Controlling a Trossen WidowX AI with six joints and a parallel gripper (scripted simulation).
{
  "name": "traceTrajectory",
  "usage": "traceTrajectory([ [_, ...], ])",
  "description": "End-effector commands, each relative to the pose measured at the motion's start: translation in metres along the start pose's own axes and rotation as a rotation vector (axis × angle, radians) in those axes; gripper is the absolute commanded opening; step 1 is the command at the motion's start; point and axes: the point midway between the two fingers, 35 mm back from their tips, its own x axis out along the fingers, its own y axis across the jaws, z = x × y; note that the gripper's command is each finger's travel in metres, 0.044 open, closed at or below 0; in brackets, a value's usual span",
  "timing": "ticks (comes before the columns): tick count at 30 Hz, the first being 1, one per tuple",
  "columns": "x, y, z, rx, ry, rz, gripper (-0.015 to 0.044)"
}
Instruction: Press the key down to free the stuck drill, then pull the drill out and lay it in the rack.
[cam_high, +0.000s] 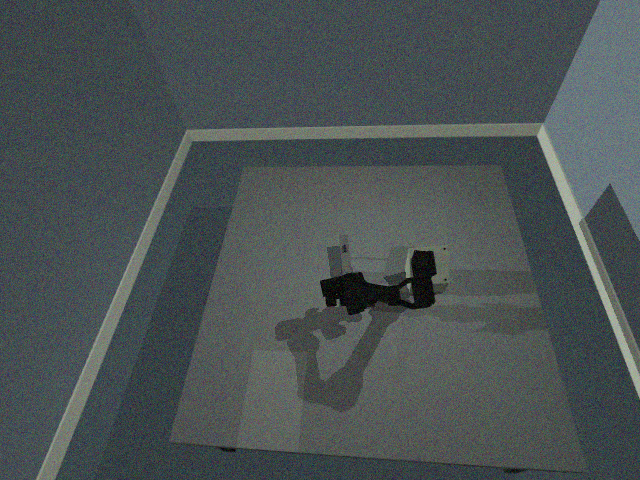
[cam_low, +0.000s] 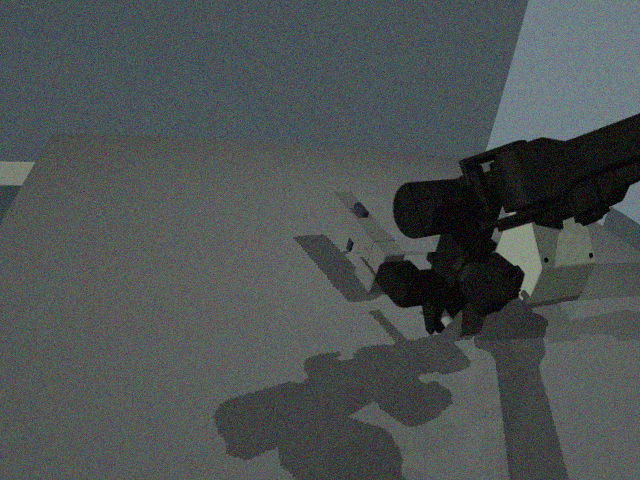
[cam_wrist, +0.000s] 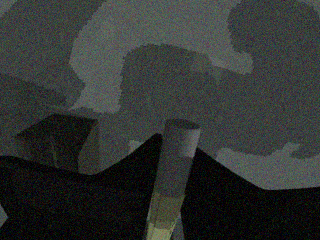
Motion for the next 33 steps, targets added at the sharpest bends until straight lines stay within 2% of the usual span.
traceTrajectory([
  [1,-0.003,0.000,0.000,-0.005,-0.001,-0.004,0.0000],
  [33,-0.021,0.001,-0.002,-0.005,0.000,-0.004,0.0000],
])
